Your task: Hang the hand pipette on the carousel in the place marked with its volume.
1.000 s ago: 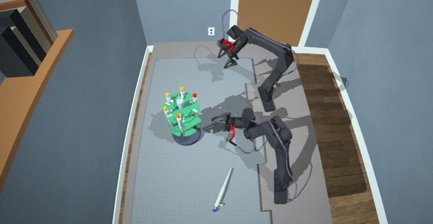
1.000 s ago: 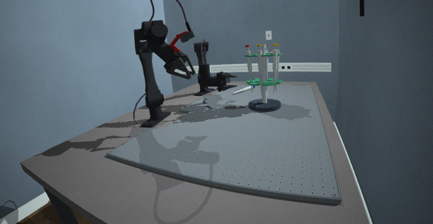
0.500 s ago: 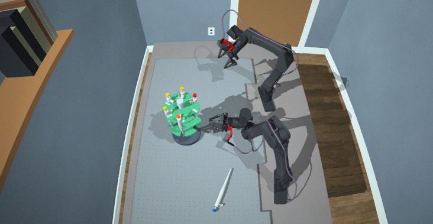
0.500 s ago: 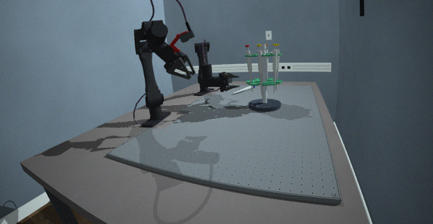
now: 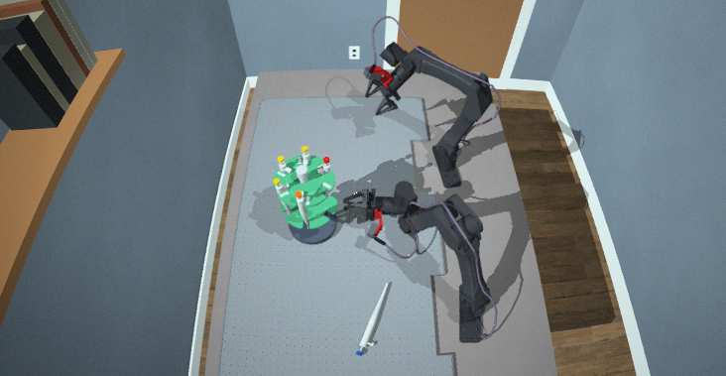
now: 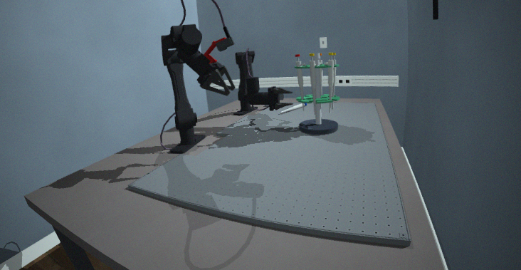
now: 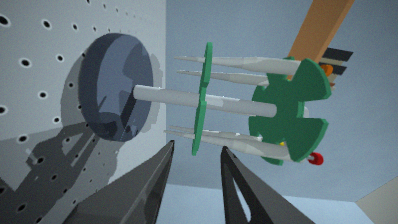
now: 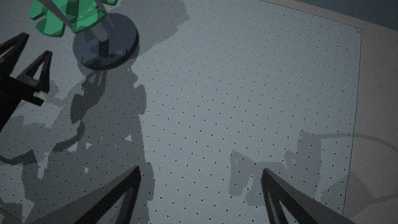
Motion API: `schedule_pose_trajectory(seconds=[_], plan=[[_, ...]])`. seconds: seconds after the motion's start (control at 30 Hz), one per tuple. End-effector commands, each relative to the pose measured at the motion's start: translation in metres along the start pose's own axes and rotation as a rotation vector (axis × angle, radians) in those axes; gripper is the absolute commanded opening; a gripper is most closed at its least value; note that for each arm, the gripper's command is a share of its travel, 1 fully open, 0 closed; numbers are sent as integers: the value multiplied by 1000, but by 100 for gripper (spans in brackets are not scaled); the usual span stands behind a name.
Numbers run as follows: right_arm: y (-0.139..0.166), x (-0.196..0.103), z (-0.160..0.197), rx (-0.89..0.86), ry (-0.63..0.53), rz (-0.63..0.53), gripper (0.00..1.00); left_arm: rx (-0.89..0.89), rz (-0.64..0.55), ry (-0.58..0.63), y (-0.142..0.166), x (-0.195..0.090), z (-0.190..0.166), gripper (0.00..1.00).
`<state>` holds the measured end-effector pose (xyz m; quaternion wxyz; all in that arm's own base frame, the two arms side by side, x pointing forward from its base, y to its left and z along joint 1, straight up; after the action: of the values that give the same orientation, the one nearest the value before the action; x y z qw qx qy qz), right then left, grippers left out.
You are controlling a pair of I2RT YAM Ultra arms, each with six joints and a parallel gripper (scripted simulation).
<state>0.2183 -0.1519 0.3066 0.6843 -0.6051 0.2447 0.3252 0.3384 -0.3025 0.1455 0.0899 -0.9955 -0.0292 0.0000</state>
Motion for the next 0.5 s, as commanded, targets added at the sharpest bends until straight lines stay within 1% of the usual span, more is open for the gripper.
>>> schedule_pose_trajectory(seconds=[0.0,0.47], plan=[[-8,-6,-2,-22,8,-39,100,15,3,-1,2,13,-3,49],[-8,-6,-2,-22,8,-39,100,15,2,-1,2,33,-3,49]])
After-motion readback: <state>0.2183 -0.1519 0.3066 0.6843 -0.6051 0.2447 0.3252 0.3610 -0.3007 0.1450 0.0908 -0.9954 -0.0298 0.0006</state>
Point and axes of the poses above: on each arm, the point where the finger pads meet when closed, its own x axis out along the fingers, its own z axis across the jaws, y = z × x, the point moved 9 cm from there along -x, back along the fingers, and after that the axes turned 11 degrees about x, right-handed, at the moved point
